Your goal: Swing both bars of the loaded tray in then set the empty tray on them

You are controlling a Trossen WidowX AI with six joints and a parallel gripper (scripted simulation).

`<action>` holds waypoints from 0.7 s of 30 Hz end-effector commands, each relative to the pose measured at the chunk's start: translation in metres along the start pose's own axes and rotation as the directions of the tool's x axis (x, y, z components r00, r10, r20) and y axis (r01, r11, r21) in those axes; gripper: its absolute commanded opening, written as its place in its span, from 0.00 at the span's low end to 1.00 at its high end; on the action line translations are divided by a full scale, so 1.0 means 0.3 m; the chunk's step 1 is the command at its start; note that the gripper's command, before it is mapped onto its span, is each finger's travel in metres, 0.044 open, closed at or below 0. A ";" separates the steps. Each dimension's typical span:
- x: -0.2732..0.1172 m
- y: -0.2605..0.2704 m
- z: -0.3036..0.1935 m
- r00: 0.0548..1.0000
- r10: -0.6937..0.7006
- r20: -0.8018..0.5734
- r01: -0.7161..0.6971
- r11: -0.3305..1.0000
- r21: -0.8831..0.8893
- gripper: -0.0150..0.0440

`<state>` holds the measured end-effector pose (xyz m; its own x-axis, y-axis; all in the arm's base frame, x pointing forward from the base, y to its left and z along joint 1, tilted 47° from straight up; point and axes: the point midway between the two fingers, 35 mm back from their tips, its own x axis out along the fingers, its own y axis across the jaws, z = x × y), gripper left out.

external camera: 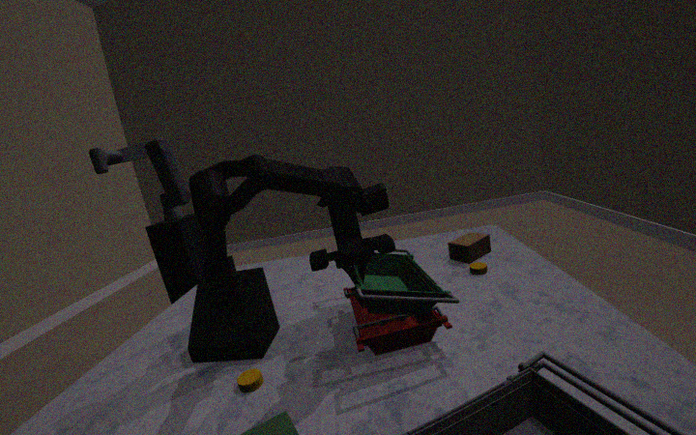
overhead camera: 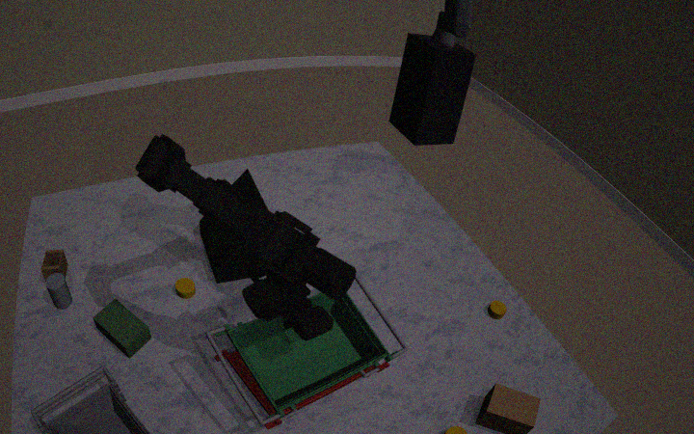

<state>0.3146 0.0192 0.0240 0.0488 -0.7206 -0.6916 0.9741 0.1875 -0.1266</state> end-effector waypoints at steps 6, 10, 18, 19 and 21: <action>0.018 -0.015 0.003 1.000 -0.020 -0.001 0.020 1.000 -0.003 0.25; 0.018 -0.015 0.003 1.000 -0.020 -0.001 0.020 1.000 -0.003 0.25; 0.018 -0.015 0.003 1.000 -0.020 -0.001 0.020 1.000 -0.003 0.25; 0.018 -0.015 0.003 1.000 -0.020 -0.001 0.020 1.000 -0.003 0.25; 0.018 -0.015 0.003 1.000 -0.020 -0.001 0.020 1.000 -0.003 0.25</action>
<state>0.3144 0.0188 0.0238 0.0481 -0.7208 -0.6914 0.9741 0.1869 -0.1270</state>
